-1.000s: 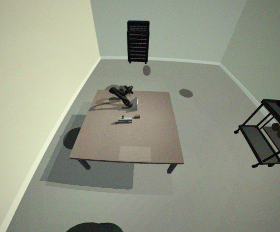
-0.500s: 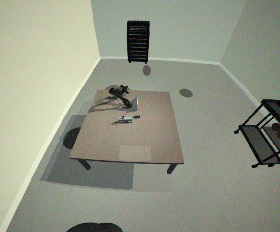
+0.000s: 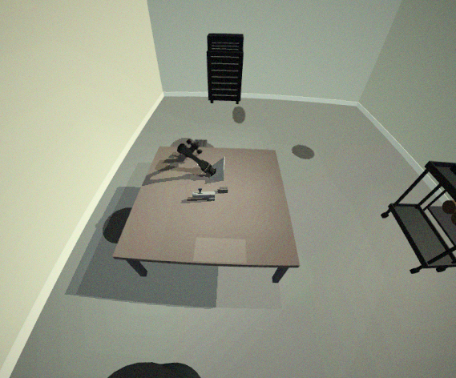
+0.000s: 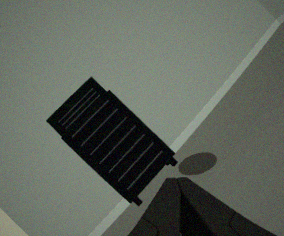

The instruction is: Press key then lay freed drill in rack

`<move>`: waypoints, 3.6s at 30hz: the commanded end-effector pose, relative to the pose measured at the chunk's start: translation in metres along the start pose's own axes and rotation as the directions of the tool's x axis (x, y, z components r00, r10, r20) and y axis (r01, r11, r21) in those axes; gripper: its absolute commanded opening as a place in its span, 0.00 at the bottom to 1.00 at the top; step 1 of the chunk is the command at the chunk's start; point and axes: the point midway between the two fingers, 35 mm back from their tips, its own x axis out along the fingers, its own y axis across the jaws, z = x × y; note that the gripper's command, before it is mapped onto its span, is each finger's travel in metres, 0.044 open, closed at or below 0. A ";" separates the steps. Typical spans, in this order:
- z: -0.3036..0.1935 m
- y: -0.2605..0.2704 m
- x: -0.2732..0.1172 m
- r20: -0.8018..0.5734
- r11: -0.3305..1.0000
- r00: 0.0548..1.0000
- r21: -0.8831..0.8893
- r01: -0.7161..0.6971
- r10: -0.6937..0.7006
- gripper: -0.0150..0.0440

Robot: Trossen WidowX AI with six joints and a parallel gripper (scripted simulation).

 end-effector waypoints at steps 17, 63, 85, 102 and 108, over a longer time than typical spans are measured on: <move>-0.118 0.078 -0.129 -0.595 0.916 0.796 -0.252 -0.312 0.108 0.25; 0.010 0.039 -0.640 -0.811 0.293 -0.544 0.477 -0.828 -0.216 0.25; 0.286 -0.138 -0.637 -0.345 -0.332 -0.295 0.939 -0.093 -0.891 0.25; 0.371 -0.151 -0.537 -0.454 -0.377 0.013 0.756 0.535 -0.891 0.25; 0.370 -0.152 -0.539 -0.449 -0.382 0.004 0.766 0.518 -0.894 0.25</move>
